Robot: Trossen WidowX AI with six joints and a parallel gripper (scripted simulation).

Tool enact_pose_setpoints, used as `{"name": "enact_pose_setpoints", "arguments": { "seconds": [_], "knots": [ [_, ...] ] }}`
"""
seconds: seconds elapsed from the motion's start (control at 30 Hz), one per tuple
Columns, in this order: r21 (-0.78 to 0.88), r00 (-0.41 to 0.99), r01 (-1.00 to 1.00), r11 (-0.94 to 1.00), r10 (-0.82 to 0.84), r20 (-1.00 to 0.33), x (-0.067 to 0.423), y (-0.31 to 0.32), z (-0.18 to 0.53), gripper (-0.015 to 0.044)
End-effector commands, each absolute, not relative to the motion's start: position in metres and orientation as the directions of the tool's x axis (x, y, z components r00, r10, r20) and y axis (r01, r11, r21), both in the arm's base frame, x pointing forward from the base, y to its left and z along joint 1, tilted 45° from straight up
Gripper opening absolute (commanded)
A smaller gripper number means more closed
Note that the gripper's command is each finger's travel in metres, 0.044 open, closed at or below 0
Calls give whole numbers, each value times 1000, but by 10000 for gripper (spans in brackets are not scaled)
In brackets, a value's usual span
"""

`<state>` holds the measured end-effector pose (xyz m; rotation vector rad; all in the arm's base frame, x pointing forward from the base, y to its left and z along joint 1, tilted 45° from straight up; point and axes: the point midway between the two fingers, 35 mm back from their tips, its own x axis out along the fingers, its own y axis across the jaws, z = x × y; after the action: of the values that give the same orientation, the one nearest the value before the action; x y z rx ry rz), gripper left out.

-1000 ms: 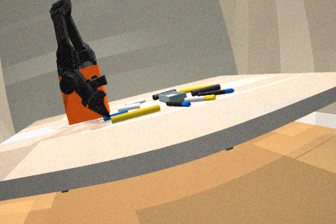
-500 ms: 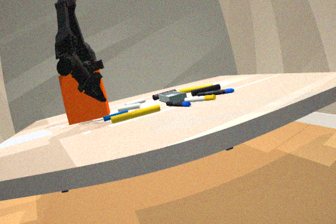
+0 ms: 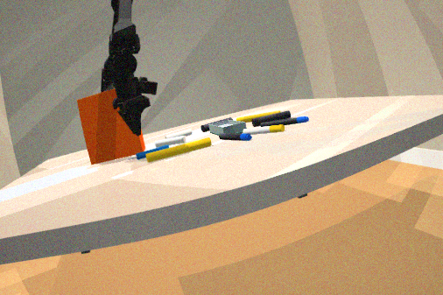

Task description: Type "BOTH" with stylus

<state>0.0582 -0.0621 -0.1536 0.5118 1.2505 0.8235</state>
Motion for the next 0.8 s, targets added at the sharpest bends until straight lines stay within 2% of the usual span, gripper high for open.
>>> {"name": "enact_pose_setpoints", "arguments": {
  "seconds": [0.0,0.2,0.3,0.77],
  "knots": [
    [740,-104,-244,626,742,-662,66,-61,-152,150],
    [692,-345,-250,677,605,-717,84,-57,-148,150],
    [658,-419,-267,704,530,-737,92,-54,-145,150],
    [656,-424,-268,706,525,-738,93,-49,-150,150]
  ]
}}
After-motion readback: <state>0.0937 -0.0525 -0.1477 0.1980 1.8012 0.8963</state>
